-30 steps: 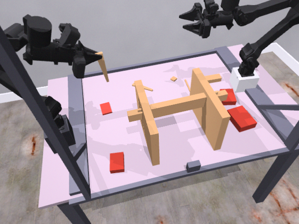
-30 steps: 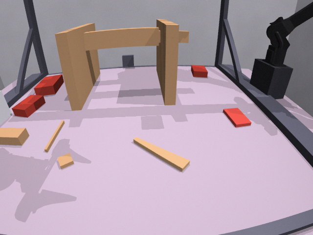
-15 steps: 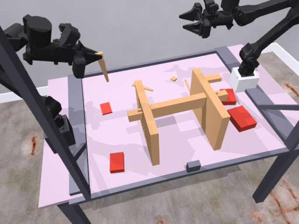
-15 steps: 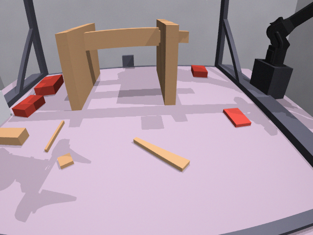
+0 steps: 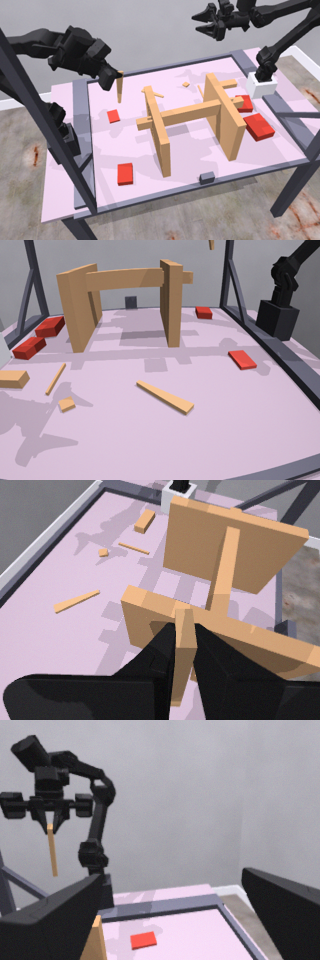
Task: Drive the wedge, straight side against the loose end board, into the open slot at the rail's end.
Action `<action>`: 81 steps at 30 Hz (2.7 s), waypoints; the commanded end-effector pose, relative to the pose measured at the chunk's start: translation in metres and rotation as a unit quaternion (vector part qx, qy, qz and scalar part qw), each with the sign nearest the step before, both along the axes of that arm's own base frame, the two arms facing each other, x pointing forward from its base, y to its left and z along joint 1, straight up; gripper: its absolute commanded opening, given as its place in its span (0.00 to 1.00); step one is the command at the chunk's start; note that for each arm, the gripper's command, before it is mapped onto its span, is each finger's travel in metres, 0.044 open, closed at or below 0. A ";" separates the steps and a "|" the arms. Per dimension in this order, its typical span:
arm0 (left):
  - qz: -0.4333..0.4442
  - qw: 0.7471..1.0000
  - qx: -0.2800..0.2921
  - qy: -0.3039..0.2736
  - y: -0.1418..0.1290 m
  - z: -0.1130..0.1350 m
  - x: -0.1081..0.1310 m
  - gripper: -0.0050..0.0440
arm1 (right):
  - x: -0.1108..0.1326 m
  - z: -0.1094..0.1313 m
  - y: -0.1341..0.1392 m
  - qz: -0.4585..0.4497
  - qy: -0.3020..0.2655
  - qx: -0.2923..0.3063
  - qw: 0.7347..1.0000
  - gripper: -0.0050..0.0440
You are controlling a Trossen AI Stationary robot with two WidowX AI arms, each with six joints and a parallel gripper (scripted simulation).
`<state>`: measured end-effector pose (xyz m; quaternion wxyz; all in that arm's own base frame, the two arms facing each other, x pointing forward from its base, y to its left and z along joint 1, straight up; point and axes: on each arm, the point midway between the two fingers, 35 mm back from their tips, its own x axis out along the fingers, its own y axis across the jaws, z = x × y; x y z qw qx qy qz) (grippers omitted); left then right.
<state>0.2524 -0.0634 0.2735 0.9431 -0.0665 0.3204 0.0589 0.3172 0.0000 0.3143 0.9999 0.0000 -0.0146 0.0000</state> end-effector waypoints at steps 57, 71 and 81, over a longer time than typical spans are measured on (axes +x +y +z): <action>0.453 0.666 -0.401 0.436 0.091 -0.322 0.012 0.00 | -0.001 0.009 0.000 0.000 -0.010 0.000 1.000 0.92; 0.456 0.658 -0.399 0.447 0.088 -0.338 0.002 0.00 | -0.001 0.009 0.000 0.000 -0.010 0.000 1.000 0.92; 0.455 0.659 -0.399 0.446 0.088 -0.348 0.003 0.00 | -0.001 0.009 0.000 0.000 -0.010 0.000 1.000 0.92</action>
